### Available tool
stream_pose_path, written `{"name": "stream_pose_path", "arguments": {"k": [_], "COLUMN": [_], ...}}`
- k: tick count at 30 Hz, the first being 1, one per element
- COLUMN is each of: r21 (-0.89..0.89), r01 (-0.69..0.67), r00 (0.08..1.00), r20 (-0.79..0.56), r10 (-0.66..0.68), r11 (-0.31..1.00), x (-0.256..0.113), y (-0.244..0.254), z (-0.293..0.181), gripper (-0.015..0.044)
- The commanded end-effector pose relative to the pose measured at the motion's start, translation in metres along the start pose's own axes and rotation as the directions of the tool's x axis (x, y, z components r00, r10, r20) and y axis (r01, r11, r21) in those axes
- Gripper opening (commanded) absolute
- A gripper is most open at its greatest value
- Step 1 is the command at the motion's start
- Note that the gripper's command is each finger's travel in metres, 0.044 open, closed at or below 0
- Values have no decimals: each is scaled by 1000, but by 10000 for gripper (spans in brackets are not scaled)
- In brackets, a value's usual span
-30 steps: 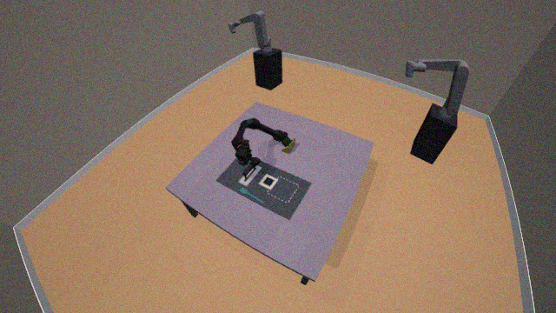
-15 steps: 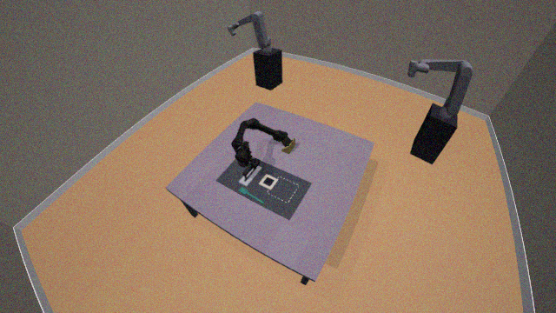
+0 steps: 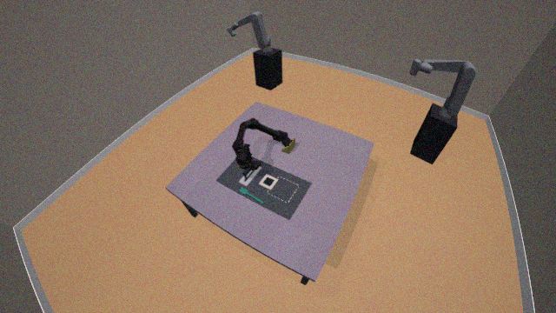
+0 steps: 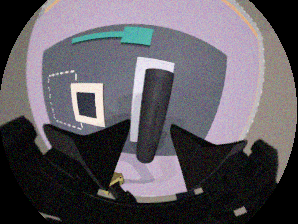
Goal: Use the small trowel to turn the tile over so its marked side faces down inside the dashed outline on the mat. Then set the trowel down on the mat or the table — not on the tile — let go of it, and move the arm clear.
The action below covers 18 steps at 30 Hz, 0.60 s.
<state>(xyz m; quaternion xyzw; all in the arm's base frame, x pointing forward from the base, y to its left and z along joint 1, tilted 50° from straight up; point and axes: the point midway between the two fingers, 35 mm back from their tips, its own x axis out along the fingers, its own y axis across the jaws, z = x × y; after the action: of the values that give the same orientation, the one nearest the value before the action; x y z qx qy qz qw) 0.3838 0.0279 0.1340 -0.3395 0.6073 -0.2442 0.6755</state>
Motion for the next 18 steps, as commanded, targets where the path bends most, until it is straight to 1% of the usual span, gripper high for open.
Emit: {"name": "stream_pose_path", "arguments": {"k": [1, 3, 7, 12, 18], "r21": [-3, -4, -4, -4, -4], "r01": [4, 5, 5, 5, 5], "r00": [1000, 1000, 1000, 1000, 1000], "r20": [4, 4, 4, 4, 4], "r10": [-4, -5, -5, -5, -5], "r11": [1000, 1000, 1000, 1000, 1000], "x": [5, 6, 6, 6, 6], "y": [-1, -1, -1, -1, -1], "z": [-1, -1, -1, -1, -1], "gripper": [270, 270, 165, 132, 130]}}
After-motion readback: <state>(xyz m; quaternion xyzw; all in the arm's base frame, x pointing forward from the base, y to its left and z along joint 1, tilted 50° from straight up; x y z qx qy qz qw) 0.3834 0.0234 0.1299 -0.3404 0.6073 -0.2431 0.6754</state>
